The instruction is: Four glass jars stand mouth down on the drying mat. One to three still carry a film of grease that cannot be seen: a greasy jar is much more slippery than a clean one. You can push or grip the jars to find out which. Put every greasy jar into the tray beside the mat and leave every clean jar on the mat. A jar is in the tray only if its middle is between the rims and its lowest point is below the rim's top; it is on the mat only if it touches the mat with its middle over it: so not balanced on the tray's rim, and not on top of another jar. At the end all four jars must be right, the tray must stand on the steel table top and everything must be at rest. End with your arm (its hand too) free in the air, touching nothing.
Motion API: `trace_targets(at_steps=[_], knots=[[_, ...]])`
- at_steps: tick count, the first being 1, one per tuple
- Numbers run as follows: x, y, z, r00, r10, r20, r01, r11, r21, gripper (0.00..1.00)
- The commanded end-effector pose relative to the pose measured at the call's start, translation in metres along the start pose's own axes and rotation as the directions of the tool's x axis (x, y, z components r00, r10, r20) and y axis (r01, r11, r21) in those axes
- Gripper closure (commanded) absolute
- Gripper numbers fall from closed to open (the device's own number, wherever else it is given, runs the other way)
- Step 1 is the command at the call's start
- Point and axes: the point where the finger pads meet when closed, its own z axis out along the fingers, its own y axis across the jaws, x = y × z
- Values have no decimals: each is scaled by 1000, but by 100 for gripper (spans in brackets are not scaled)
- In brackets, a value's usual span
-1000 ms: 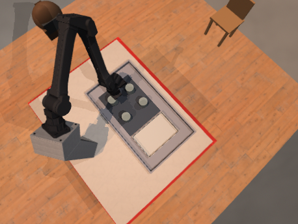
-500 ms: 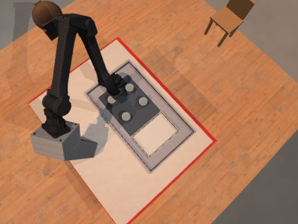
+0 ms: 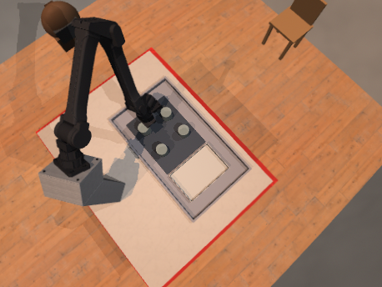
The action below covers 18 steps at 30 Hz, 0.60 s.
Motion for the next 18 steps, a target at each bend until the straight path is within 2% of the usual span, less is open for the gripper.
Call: trace_targets(at_steps=[1, 18], knots=[[27, 0, -1, 999, 8, -43, -8, 1000, 3, 100], [29, 0, -1, 999, 8, -43, -8, 1000, 3, 100]])
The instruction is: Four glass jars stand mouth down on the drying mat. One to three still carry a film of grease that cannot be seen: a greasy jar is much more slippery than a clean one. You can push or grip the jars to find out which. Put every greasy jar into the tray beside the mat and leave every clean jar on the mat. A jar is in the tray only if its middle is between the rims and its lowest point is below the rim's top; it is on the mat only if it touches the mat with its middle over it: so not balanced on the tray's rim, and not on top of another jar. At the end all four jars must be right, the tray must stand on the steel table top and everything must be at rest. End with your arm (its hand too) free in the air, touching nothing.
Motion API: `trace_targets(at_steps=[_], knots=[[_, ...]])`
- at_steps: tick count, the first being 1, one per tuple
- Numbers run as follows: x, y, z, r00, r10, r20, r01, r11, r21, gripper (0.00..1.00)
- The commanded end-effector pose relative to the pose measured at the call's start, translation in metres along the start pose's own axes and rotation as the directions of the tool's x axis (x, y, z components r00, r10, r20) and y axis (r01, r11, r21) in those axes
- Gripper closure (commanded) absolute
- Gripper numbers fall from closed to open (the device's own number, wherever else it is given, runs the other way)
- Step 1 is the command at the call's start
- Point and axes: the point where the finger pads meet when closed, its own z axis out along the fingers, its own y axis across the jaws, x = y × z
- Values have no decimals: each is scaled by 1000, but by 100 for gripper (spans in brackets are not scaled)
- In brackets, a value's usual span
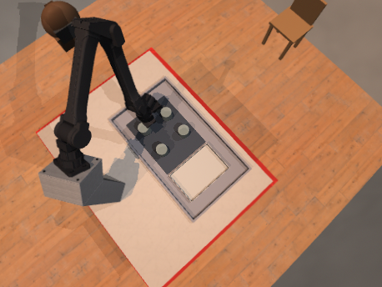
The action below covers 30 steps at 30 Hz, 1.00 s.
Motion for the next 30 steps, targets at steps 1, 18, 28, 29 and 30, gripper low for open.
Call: trace_targets(at_steps=[1, 18, 28, 29, 30], knots=[[29, 0, -1, 999, 8, -46, -8, 1000, 3, 100], [31, 0, -1, 999, 8, -46, -8, 1000, 3, 100], [32, 0, -1, 999, 8, -46, -8, 1000, 3, 100], [32, 0, -1, 999, 8, -46, -8, 1000, 3, 100], [32, 0, -1, 999, 8, -46, -8, 1000, 3, 100]])
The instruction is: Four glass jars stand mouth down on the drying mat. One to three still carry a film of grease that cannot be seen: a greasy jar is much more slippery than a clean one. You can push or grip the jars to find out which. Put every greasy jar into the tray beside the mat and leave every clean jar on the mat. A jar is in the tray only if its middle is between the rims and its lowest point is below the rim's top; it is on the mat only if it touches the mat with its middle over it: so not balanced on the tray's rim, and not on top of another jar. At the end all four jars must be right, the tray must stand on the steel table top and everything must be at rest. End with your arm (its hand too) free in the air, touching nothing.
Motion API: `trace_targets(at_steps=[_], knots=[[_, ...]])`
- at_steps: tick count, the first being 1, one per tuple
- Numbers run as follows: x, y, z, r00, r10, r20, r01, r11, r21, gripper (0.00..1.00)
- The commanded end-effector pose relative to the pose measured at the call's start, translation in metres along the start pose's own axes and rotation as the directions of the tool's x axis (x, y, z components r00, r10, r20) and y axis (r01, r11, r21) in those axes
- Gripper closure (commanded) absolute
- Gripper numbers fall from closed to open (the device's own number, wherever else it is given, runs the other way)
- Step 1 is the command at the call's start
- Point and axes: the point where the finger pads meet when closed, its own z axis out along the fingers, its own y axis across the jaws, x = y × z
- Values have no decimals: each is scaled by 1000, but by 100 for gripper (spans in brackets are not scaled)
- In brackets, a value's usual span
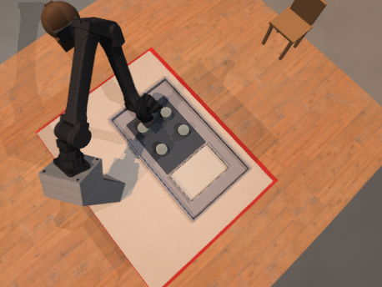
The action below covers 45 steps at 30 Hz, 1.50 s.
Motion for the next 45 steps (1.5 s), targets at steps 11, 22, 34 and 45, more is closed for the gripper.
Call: trace_targets(at_steps=[11, 22, 34, 45], knots=[[33, 0, 0, 999, 9, -52, -8, 1000, 4, 100], [34, 0, -1, 999, 9, -52, -8, 1000, 4, 100], [35, 0, -1, 999, 9, -52, -8, 1000, 4, 100], [37, 0, -1, 999, 9, -52, -8, 1000, 4, 100]])
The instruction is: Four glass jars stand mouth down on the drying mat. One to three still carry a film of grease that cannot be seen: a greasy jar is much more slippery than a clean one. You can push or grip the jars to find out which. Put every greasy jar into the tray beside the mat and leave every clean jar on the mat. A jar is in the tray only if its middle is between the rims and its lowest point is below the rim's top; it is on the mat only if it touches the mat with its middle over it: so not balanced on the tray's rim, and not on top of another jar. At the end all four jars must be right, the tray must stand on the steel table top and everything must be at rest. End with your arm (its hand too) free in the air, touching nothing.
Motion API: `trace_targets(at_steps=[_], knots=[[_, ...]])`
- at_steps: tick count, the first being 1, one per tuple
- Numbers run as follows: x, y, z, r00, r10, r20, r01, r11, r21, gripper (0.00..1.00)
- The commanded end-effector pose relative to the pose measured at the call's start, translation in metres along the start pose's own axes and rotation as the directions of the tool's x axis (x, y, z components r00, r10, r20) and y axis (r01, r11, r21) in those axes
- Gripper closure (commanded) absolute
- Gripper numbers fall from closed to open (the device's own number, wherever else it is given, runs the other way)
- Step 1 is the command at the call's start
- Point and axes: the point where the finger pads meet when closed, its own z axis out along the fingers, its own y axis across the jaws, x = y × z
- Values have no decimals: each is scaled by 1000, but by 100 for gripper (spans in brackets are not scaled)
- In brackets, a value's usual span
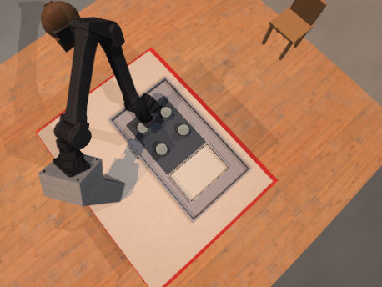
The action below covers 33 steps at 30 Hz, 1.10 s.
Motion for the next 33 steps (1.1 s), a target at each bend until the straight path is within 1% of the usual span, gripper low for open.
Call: trace_targets(at_steps=[1, 33], knots=[[36, -1, 0, 998, 9, -61, -9, 1000, 5, 100], [39, -1, 0, 998, 9, -61, -9, 1000, 5, 100]])
